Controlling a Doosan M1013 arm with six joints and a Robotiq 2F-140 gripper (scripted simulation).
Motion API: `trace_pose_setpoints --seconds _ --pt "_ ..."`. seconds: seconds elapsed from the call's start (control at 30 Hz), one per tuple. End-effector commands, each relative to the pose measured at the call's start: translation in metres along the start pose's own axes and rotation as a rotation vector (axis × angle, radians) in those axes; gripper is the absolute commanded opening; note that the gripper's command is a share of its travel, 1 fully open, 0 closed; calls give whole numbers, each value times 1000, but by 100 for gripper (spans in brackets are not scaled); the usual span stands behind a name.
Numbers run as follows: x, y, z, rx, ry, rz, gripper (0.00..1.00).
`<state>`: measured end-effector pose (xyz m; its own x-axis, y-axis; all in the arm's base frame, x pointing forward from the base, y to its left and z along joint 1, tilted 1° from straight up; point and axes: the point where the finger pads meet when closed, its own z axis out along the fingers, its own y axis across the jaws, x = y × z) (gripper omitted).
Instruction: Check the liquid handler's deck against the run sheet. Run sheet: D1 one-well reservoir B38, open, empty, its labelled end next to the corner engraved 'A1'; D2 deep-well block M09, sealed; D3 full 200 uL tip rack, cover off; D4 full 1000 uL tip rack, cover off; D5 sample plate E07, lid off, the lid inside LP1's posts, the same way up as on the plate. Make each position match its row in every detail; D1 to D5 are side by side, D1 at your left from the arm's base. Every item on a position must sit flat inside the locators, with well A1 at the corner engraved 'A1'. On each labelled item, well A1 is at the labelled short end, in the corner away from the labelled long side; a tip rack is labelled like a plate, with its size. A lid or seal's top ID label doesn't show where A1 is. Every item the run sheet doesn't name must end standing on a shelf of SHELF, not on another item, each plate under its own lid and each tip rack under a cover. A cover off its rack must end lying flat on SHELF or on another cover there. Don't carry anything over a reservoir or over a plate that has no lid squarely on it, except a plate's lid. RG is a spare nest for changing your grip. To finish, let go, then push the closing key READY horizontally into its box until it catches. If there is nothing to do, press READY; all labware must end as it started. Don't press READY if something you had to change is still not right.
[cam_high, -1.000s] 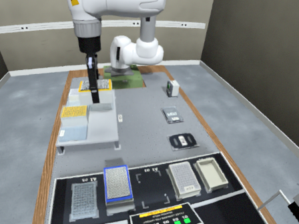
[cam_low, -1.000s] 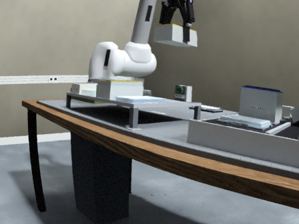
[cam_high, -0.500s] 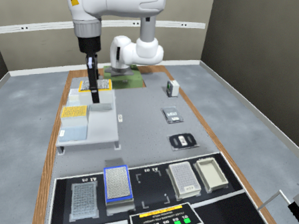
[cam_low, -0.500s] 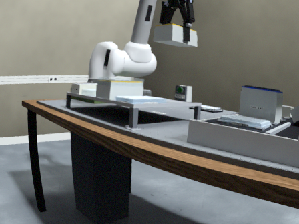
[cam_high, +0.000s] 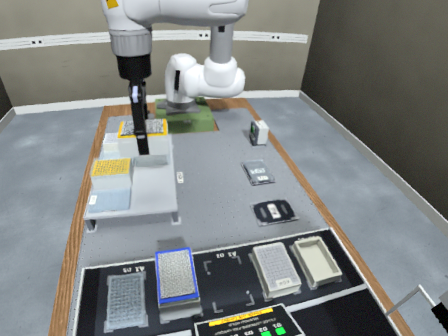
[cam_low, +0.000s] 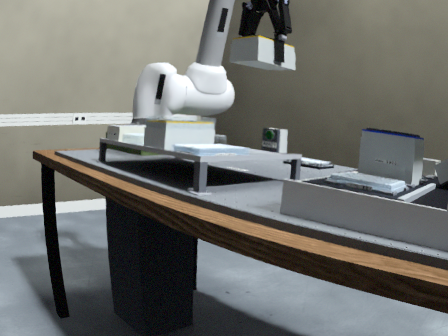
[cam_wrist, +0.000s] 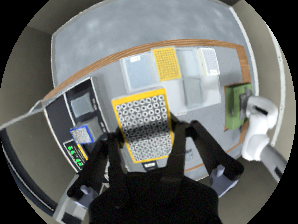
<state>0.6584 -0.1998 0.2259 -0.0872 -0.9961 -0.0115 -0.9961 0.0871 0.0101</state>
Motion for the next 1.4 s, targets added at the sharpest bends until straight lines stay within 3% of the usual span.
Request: trace_pose_setpoints --seconds 0.0,0.23,0.57,0.63,1.37 --pt "1 0 -5 1 3 3 10" --pt "2 0 -5 0 3 2 10" --pt "-51 3 -3 2 2 3 10" --pt "-51 3 -3 2 2 3 10" --pt "-151 6 -2 4 0 4 10"
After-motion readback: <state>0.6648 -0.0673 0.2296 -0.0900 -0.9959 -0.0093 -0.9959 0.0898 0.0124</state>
